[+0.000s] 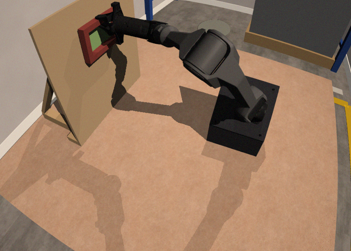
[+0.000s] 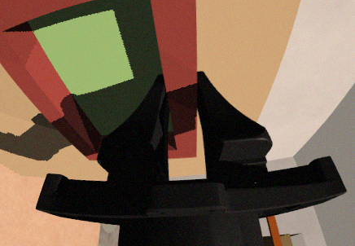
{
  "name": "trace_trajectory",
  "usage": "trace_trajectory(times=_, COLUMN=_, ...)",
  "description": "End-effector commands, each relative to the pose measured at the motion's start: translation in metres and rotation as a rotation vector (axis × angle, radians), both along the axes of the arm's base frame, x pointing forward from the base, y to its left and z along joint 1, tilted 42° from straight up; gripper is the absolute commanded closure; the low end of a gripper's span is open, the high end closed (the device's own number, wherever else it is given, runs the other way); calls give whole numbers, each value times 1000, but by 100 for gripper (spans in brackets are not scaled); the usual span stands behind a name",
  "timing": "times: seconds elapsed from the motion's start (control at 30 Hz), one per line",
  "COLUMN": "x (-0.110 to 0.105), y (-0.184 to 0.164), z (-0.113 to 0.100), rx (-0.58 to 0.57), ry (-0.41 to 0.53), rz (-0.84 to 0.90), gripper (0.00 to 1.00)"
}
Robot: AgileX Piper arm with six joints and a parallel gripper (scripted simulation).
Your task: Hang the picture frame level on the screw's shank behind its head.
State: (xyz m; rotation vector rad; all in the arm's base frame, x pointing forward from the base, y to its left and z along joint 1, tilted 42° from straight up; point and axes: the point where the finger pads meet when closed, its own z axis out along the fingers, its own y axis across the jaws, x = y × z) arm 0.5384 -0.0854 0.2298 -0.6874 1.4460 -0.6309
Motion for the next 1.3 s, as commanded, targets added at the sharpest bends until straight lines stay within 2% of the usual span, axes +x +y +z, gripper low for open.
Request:
trace_trajectory(times=0.0, x=0, y=-2, z=2, rx=2, ry=-6, rz=-4, gripper=100)
trace_trajectory(times=0.47, x=0, y=-2, z=2, rx=2, ry=-6, rz=-4, gripper=100)
trace_trajectory(times=0.5, x=0, y=-2, z=2, rx=2, ry=-6, rz=-4, gripper=37)
trace_trajectory(times=1.27, x=0, y=-2, z=2, rx=1, ry=-6, rz=-4, gripper=37)
